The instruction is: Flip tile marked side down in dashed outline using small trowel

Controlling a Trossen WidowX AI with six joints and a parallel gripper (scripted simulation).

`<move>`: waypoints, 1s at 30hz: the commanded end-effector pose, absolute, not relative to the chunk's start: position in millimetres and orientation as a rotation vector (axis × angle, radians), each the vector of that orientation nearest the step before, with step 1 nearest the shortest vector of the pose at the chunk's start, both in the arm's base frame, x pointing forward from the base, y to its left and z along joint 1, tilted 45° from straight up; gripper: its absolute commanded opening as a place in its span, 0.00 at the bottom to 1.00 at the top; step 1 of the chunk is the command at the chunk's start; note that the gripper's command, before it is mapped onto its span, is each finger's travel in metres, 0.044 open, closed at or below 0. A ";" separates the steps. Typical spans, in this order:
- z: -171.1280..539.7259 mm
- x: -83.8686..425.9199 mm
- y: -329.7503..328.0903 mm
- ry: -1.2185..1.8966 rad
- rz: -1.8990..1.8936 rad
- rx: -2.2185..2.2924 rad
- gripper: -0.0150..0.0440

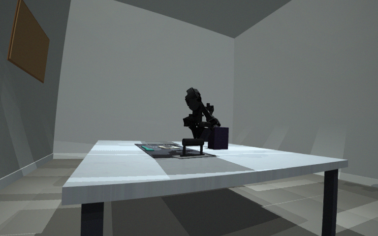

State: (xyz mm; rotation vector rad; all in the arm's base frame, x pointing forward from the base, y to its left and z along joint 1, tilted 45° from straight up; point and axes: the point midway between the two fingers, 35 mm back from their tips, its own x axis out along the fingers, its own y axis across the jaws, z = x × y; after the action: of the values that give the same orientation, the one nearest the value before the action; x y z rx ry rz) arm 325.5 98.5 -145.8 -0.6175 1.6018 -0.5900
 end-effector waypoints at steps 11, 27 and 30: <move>-131.9 324.9 86.1 1.603 -0.596 -0.615 0.42; -131.8 324.9 86.3 1.603 -0.596 -0.615 0.25; -131.8 324.9 86.3 1.603 -0.596 -0.615 0.25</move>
State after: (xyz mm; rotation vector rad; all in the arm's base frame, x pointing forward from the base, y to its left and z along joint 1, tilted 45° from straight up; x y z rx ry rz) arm 324.9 86.3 -131.8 -0.6153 1.6026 -0.5957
